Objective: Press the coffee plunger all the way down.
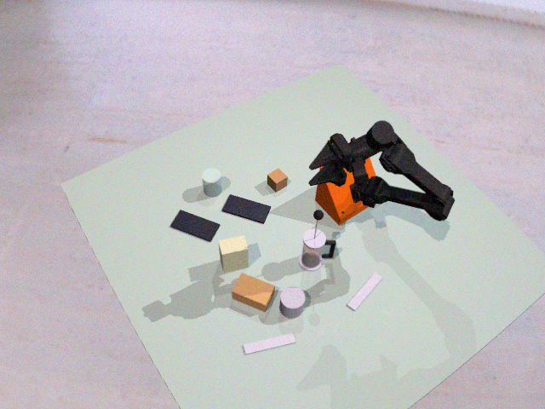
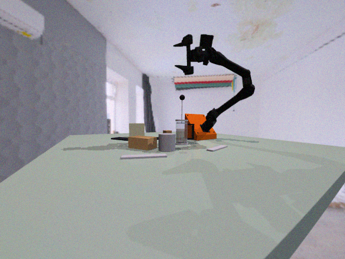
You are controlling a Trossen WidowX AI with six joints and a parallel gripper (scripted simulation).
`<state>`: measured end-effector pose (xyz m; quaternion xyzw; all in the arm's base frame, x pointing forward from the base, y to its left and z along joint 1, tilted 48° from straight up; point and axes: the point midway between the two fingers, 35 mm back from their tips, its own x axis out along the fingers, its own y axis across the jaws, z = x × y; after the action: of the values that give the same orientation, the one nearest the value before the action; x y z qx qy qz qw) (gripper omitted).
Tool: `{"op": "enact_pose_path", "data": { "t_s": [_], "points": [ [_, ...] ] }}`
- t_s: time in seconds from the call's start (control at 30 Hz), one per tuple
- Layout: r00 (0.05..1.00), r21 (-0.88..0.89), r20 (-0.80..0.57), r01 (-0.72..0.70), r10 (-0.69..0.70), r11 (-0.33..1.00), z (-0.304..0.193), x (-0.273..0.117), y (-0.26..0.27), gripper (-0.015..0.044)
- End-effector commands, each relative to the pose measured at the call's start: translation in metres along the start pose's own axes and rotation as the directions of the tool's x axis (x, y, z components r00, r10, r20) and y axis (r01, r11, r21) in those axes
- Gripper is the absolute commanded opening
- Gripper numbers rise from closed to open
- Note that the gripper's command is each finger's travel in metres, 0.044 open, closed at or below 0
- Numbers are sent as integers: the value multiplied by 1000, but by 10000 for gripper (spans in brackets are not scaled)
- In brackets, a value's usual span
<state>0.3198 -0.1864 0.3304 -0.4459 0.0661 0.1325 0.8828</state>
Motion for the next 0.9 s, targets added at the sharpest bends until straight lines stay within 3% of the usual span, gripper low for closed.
{"op": "enact_pose_path", "data": {
  "t_s": [0.0,0.1,0.2,0.27,0.33,0.63,0.87],
  "points": [
    [977,489,74,-210,199,847,-25,-10,71,440],
    [956,715,156,-283,248,640,-25,-20,101,440],
    [937,891,256,-324,238,319,-17,-34,123,440],
    [931,942,310,-329,194,71,-10,-43,130,440],
    [931,943,332,-322,153,-89,-6,-49,132,440],
    [881,913,407,-400,239,-80,3,-37,185,440],
    [882,914,405,-398,242,-78,4,-38,186,440]
  ]
}}
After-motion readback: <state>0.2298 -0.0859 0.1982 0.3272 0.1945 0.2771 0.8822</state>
